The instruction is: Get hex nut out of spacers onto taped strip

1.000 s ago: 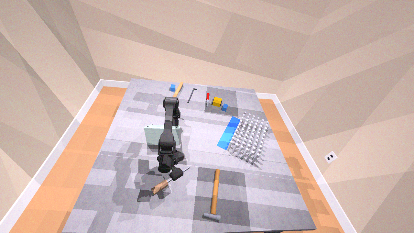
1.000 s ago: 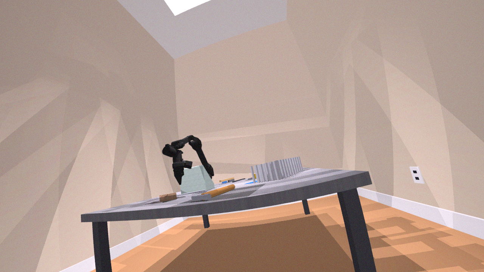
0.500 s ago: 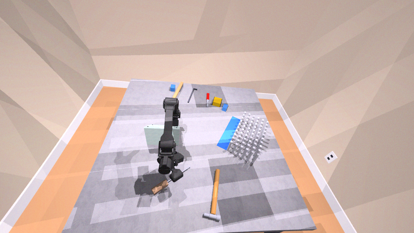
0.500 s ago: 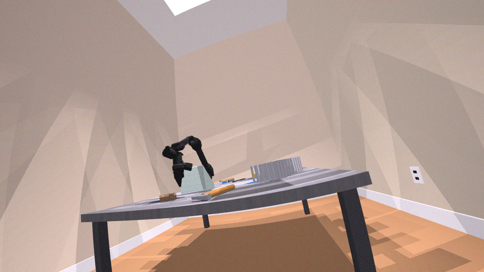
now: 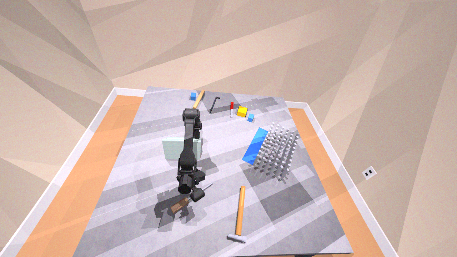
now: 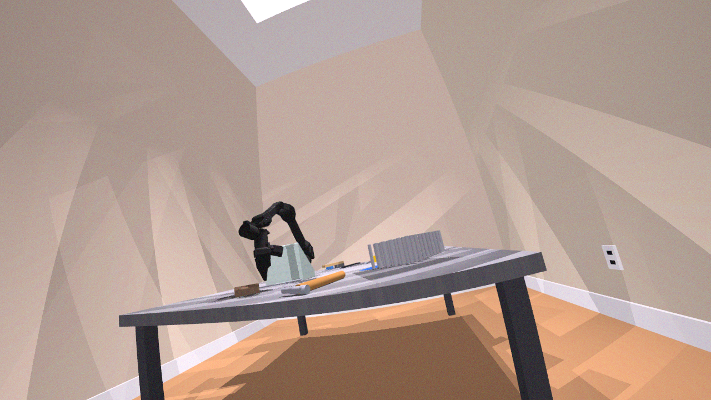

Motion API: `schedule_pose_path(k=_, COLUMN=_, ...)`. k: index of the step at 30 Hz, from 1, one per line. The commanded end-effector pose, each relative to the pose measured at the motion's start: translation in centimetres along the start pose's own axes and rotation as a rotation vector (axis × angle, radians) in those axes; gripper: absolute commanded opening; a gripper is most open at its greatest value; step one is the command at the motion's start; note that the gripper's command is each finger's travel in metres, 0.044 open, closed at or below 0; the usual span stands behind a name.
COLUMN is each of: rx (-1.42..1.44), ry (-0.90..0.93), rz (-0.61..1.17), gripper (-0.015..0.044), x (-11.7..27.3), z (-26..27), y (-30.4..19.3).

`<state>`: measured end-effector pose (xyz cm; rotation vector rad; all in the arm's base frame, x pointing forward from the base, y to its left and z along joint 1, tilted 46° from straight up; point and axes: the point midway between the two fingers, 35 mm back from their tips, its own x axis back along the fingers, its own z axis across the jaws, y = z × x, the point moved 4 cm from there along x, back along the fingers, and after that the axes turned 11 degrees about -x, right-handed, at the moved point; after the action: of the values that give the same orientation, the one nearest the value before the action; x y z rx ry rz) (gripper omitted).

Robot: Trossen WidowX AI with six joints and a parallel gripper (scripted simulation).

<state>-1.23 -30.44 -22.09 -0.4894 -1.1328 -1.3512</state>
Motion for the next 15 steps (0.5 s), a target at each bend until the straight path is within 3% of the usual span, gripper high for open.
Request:
schedule_pose_path(k=1, rx=-0.003, ry=0.014, rz=-0.009, gripper=0.028, x=-1.2, z=0.6, y=0.1)
schedule_pose_path(k=15, rx=-0.003, ry=0.014, rz=-0.009, gripper=0.028, x=-3.2, z=1.3, y=0.1)
